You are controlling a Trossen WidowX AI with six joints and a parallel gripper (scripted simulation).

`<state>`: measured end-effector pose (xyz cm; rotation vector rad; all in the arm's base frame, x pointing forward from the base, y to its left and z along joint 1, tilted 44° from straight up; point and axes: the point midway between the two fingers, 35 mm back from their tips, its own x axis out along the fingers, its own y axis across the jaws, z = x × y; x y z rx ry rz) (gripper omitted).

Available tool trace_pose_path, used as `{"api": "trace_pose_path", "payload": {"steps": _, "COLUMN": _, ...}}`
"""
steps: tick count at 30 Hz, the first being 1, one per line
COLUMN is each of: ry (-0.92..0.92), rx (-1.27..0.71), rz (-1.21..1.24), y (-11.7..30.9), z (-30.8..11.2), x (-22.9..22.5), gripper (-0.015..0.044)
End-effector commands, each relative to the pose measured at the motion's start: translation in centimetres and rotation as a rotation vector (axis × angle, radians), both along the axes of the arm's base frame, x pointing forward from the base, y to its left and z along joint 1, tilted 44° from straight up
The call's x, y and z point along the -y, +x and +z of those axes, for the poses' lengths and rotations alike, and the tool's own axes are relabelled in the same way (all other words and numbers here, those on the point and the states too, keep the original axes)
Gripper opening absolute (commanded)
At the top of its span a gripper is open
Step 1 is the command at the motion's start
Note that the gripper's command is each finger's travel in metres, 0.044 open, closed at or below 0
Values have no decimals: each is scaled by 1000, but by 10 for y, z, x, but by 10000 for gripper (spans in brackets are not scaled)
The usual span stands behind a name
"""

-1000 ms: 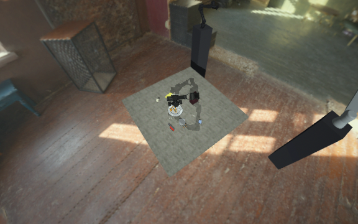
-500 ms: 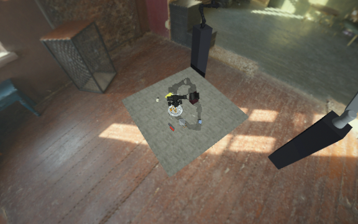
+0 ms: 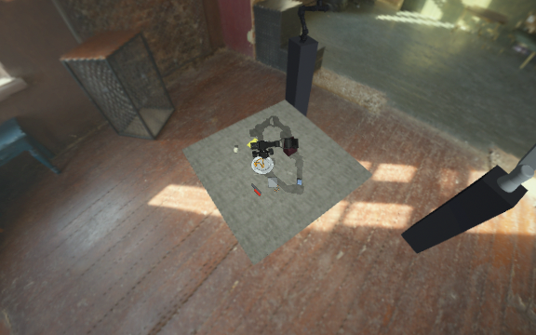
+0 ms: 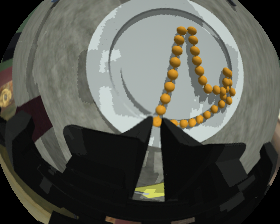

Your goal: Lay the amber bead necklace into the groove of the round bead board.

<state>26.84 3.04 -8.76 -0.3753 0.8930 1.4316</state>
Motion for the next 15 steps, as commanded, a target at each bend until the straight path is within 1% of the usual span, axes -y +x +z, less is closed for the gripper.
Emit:
{"api": "trace_pose_path", "payload": {"steps": 1, "ry": -5, "rx": 6, "rz": 3, "y": -4, "z": -1, "x": 3, "gripper": 0}}
{"api": "trace_pose_path", "payload": {"steps": 11, "ry": -5, "rx": 6, "rz": 3, "y": -5, "z": -7, "x": -3, "gripper": 0}}
{"api": "trace_pose_path", "payload": {"steps": 15, "ry": -4, "rx": 11, "rz": 6, "y": -4, "z": -4, "x": -1, "gripper": 105}}
